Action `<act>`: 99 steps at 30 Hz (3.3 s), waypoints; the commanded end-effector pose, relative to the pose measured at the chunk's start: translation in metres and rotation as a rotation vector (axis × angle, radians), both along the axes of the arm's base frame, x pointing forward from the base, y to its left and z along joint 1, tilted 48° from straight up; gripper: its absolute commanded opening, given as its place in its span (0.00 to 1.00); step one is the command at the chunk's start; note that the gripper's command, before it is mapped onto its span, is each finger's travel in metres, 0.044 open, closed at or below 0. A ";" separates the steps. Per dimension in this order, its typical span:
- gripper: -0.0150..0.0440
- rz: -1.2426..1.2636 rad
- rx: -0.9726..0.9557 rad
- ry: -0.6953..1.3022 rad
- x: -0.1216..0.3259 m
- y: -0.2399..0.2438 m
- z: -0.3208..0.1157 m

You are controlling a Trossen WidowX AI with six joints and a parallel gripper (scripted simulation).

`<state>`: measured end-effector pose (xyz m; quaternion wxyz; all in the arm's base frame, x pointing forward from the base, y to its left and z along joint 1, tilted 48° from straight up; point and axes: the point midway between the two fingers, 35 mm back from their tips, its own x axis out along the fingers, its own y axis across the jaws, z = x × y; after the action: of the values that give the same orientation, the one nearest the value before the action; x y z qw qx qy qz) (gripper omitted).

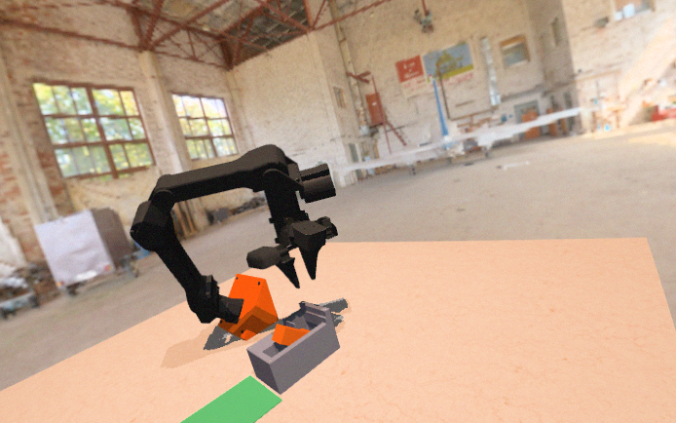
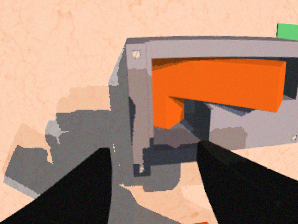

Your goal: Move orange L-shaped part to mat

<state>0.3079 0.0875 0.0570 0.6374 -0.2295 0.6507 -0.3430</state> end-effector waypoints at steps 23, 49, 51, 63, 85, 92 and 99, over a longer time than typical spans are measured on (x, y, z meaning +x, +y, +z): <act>0.73 0.666 0.088 0.706 0.002 -0.031 0.037; 0.73 1.048 0.129 1.115 0.000 -0.054 0.053; 0.73 1.049 0.130 1.128 0.000 -0.060 0.048; 0.73 1.052 0.131 1.151 -0.002 -0.076 0.032; 0.73 1.052 0.130 1.151 -0.005 -0.103 0.008; 0.64 1.049 0.136 1.148 -0.005 -0.104 0.007; 0.43 1.049 0.136 1.148 -0.005 -0.104 0.007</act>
<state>0.3029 -0.0163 0.0633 0.2920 -0.6097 0.7043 0.2170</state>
